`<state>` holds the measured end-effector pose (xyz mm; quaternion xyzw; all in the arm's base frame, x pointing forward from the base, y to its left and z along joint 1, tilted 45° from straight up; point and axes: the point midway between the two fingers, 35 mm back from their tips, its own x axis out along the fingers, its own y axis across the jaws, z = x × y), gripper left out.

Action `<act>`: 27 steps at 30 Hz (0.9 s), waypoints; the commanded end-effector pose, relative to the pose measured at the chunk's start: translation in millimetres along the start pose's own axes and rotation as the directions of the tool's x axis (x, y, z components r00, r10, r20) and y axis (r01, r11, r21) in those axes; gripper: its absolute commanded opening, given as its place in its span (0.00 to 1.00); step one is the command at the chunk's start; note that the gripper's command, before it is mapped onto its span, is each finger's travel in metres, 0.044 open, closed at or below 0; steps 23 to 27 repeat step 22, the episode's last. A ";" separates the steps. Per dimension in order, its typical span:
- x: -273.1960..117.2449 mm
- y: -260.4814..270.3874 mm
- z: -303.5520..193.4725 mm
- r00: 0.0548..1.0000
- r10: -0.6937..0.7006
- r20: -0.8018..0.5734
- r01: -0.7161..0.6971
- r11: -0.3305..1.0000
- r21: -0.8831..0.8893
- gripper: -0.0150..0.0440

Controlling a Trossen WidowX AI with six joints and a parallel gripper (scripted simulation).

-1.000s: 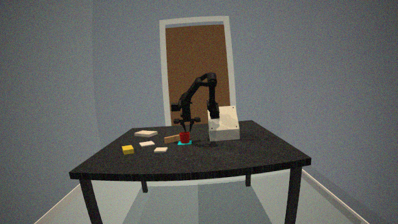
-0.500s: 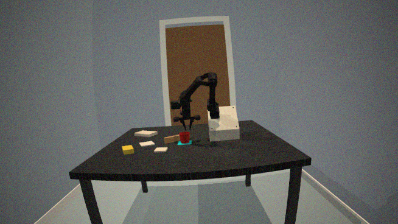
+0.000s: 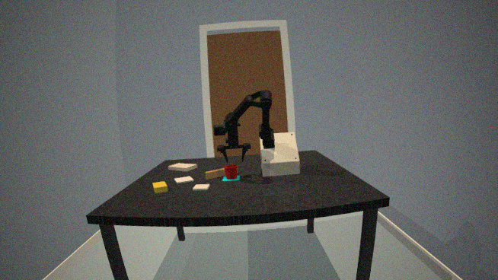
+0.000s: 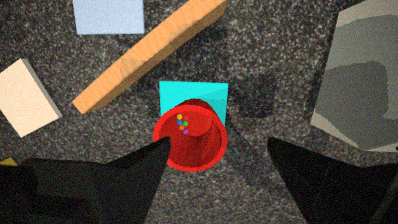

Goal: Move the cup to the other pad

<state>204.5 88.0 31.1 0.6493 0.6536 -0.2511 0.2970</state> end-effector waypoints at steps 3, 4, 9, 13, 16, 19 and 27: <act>-14.5 2.0 1.4 1.000 0.003 0.005 -0.003 1.000 -0.004 1.00; -17.9 2.2 1.7 1.000 0.003 0.006 -0.003 1.000 -0.004 1.00; -35.1 2.9 2.8 1.000 0.003 0.006 -0.003 1.000 -0.005 1.00; -49.2 3.2 3.4 1.000 0.003 0.003 -0.003 1.000 -0.006 1.00; -59.3 3.3 3.7 1.000 0.003 0.000 -0.003 1.000 -0.007 1.00; -61.7 4.1 3.8 1.000 0.004 -0.001 -0.004 1.000 -0.008 1.00; -58.6 4.6 3.9 1.000 0.009 -0.003 -0.009 1.000 -0.004 1.00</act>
